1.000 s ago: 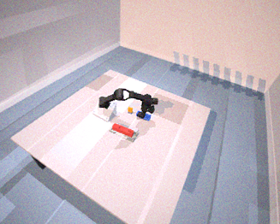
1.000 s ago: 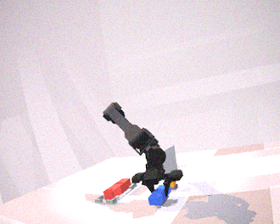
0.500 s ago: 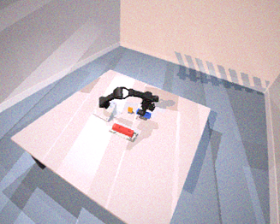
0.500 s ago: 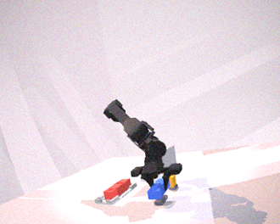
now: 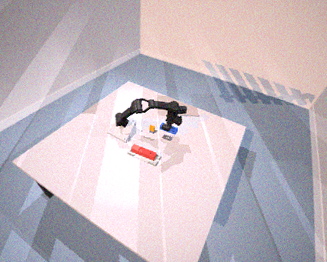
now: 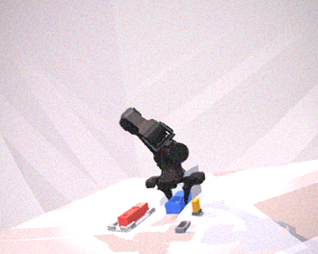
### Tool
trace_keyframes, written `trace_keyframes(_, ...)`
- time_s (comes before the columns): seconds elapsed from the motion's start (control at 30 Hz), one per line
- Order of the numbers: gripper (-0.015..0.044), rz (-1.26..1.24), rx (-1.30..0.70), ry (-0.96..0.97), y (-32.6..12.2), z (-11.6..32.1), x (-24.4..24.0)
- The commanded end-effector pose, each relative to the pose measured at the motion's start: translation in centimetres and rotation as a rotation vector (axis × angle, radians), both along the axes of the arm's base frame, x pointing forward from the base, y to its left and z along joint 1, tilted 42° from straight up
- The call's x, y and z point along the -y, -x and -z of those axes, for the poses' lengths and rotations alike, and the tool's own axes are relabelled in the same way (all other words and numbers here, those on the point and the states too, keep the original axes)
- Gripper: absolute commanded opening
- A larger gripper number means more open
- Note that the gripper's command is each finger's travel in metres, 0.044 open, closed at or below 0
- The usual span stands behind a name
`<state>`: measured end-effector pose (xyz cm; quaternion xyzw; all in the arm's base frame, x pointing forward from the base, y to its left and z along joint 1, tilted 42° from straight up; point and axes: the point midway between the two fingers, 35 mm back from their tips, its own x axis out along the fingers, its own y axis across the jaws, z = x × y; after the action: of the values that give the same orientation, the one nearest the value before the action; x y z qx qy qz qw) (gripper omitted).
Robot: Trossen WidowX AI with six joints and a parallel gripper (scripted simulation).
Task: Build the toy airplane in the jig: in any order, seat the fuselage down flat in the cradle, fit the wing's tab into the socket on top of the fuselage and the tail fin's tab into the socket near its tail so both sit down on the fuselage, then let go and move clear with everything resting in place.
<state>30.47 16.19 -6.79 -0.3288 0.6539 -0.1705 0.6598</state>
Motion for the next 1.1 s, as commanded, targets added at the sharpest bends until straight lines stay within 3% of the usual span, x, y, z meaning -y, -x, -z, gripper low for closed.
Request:
trace_keyframes(0.0, 0.0000, -0.002, 0.011, -0.010, 0.0, -1.3, -1.3)
trace_keyframes(0.53, 0.0000, -0.002, 0.012, -0.007, 0.8, -4.3, -3.4)
trace_keyframes(1.07, 0.0000, 0.200, 0.185, -0.043, 0.0, -7.5, 0.4)
